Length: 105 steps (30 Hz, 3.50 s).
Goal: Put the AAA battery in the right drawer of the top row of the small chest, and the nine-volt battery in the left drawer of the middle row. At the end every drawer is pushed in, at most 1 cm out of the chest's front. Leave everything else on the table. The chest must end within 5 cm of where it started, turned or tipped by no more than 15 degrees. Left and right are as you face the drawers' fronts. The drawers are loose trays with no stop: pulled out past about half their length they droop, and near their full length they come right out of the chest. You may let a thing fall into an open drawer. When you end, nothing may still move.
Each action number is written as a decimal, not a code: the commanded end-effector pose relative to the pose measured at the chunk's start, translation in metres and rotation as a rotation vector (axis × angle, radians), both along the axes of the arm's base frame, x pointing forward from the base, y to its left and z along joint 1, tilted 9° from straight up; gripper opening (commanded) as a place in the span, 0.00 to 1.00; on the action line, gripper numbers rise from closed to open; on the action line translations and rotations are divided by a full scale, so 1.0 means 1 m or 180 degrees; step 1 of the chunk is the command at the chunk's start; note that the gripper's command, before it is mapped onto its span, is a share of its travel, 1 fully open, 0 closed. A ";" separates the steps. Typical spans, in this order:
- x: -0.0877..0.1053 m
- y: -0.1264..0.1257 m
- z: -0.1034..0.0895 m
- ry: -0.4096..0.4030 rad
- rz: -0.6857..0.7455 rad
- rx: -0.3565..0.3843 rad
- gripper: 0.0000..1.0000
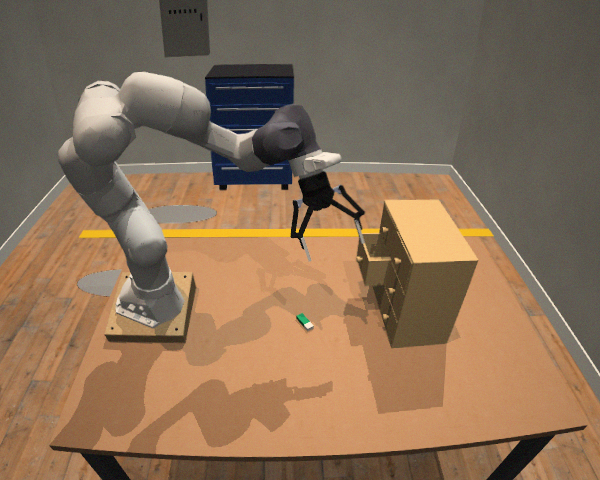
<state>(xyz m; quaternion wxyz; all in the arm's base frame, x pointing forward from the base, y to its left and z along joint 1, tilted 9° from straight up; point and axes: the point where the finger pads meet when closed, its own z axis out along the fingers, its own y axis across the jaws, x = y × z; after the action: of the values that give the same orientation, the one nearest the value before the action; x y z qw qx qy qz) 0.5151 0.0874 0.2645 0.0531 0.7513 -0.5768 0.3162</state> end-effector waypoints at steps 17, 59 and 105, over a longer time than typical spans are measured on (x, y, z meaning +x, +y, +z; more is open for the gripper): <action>-0.005 0.004 -0.003 -0.0106 -0.0492 0.0285 1.00; -0.026 0.029 -0.013 -0.0386 -0.2144 0.1137 1.00; -0.063 0.091 -0.019 -0.0596 -0.4827 0.1990 1.00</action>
<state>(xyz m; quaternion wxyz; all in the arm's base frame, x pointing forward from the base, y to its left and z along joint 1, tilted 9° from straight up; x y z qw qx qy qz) 0.4560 0.1755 0.2462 -0.0103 0.1677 -0.9818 0.0882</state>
